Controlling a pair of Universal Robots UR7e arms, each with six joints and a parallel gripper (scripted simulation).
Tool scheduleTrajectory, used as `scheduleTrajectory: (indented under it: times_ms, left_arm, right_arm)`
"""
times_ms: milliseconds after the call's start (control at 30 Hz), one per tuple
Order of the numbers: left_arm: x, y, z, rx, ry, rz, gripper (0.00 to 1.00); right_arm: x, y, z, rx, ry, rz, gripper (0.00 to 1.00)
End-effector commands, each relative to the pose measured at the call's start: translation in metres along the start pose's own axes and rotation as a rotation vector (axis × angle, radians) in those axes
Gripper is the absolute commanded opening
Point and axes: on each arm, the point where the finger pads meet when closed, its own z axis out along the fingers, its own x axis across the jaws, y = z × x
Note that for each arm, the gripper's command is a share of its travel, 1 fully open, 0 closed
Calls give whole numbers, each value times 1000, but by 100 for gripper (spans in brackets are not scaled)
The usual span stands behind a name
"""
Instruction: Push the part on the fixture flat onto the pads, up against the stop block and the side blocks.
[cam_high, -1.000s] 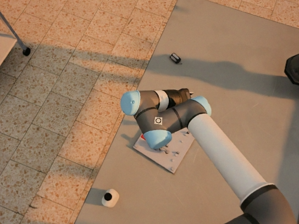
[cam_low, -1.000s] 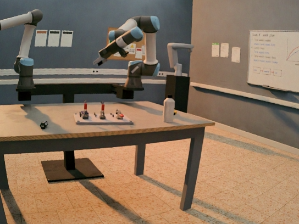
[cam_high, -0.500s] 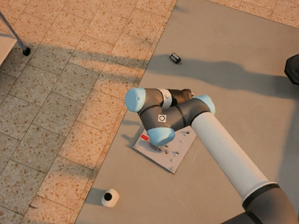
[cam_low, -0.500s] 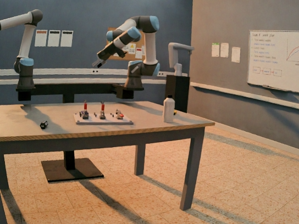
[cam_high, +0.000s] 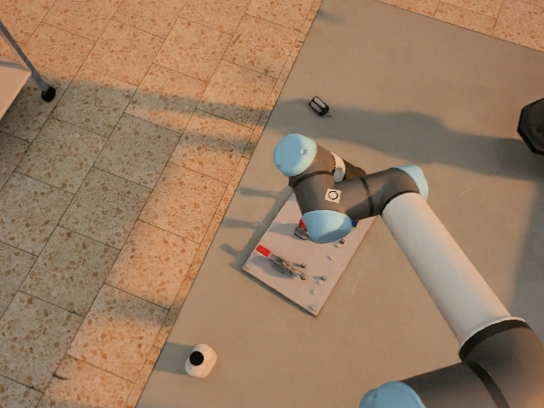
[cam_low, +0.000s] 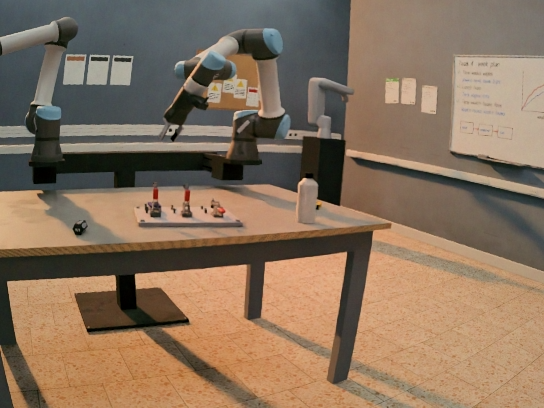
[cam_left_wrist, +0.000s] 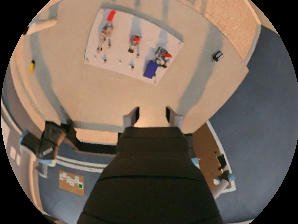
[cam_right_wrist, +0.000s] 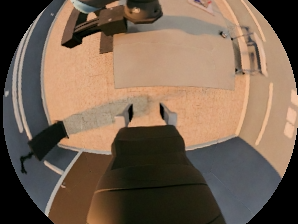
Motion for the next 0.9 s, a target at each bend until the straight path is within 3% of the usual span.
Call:
scheduleTrajectory:
  times_ms: [0,33,67,167,233,267,300,333,367,400,433,533,600,733,867]
  left_arm:
    - [2,-12,30,156,-93,116,100]
    - [2,-12,30,156,-93,116,100]
    - [4,-14,36,195,-117,149,100]
    - [4,-14,36,195,-117,149,100]
    - [7,-18,47,270,-161,214,100]
    - [7,-18,47,270,-161,214,100]
    - [10,-20,51,306,-182,245,100]
    - [10,-20,51,306,-182,245,100]
    - [12,-21,55,339,-201,274,100]
    - [12,-21,55,339,-201,274,100]
    - [14,-22,58,371,-219,301,100]
    - [17,-23,61,400,-235,327,100]
    - [21,-24,65,450,-263,371,100]
    - [23,-25,67,471,-274,389,100]
    - [29,-25,70,524,-302,435,100]
  right_arm:
    - [-1,-1,0,1,1,1,100]
    - [-1,-1,0,1,1,1,100]
    - [-1,-1,0,1,1,1,100]
    - [-1,-1,0,1,1,1,100]
    - [-1,-1,0,1,1,1,100]
    - [-1,-1,0,1,1,1,100]
    - [-1,-1,0,1,1,1,100]
    - [-1,-1,0,1,1,1,100]
    - [-1,-1,0,1,1,1,100]
    - [-1,-1,0,1,1,1,100]
    - [-1,-1,0,1,1,1,100]
    - [-1,-1,0,1,1,1,100]
    - [-1,-1,0,1,1,1,100]
    - [-1,-1,0,1,1,1,100]
    - [-1,-1,0,1,1,1,100]
